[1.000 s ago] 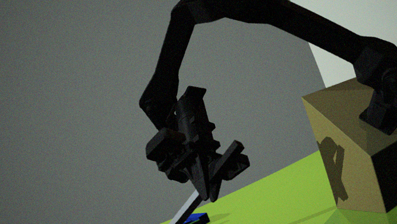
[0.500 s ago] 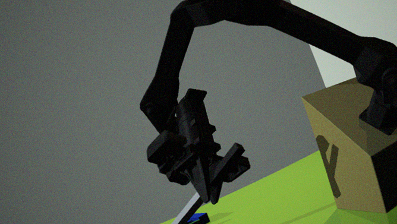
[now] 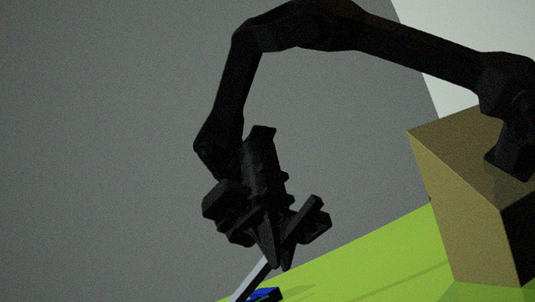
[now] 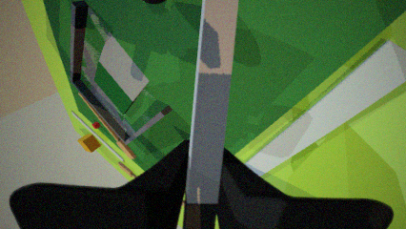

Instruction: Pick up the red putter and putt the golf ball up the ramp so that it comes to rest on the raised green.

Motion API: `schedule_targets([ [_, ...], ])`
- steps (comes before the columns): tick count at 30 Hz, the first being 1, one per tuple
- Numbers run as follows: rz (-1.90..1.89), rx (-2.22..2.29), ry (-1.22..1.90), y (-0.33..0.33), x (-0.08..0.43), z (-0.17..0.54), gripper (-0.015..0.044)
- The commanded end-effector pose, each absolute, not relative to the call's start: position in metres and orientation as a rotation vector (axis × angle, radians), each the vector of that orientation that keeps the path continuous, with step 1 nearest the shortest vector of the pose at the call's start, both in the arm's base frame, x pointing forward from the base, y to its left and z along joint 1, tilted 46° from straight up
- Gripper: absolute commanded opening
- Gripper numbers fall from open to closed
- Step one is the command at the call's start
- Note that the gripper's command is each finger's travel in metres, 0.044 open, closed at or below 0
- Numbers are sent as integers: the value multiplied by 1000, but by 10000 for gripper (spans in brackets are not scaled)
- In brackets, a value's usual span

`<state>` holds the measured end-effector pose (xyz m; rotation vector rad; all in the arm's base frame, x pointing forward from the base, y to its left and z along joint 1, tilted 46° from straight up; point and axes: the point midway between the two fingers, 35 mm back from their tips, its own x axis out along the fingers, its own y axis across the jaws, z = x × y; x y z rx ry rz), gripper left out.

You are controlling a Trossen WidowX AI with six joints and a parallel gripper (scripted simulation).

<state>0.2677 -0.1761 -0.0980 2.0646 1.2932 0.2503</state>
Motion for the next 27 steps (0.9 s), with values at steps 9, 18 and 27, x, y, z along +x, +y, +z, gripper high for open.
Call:
schedule_targets([
  [9,199,2050,1289,-146,305,-56,0],
  [18,254,2056,1285,-73,336,20,0],
  [27,264,2058,1287,-71,341,51,0],
])
